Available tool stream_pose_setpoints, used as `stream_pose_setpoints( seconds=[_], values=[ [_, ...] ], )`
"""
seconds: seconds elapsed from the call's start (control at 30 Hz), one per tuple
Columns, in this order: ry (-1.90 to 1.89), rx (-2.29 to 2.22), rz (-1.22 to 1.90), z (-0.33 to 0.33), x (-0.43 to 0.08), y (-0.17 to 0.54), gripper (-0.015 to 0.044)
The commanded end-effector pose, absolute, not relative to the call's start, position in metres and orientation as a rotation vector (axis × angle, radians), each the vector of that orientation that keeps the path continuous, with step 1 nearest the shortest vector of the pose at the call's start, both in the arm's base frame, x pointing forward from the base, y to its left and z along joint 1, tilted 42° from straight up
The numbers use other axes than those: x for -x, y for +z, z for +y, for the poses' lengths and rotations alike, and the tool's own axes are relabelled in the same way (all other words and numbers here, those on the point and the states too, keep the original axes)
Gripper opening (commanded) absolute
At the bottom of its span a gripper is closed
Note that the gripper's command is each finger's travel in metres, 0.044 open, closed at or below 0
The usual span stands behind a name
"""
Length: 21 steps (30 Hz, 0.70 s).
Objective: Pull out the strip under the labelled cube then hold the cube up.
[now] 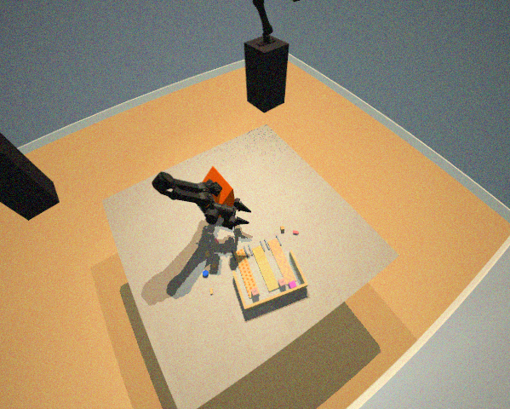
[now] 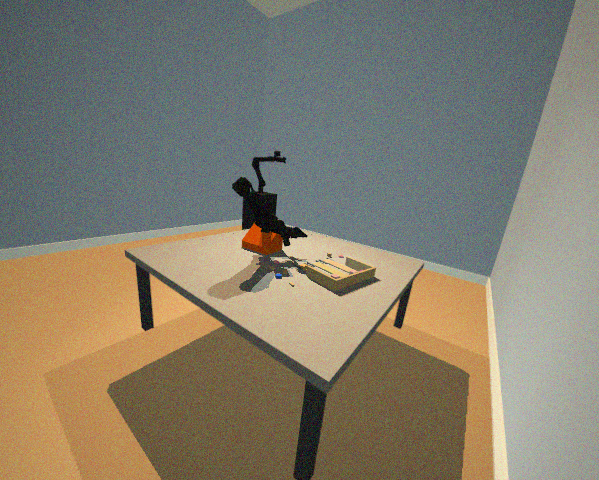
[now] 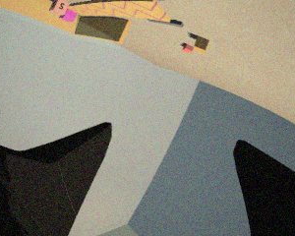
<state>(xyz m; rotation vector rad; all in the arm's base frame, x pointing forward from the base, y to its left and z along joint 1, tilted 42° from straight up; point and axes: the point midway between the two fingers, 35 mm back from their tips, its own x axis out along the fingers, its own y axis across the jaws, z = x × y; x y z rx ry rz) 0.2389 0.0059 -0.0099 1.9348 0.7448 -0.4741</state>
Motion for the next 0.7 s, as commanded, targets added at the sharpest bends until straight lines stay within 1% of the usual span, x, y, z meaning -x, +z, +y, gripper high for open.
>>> stream_pose_setpoints(
  seconds=[0.0,0.07,0.3,0.6,0.67],
  values=[
    [-0.472,-1.914,0.743,0.005,-0.24,-0.01,0.04],
    [-0.456,-1.747,0.727,0.003,-0.248,-0.011,0.04],
    [-0.377,-0.832,0.662,-0.004,-0.287,0.002,0.04],
    [-0.341,0.314,0.595,0.016,-0.317,0.06,0.04],
    [-0.347,0.473,0.589,0.022,-0.318,0.071,0.04]
  ],
)
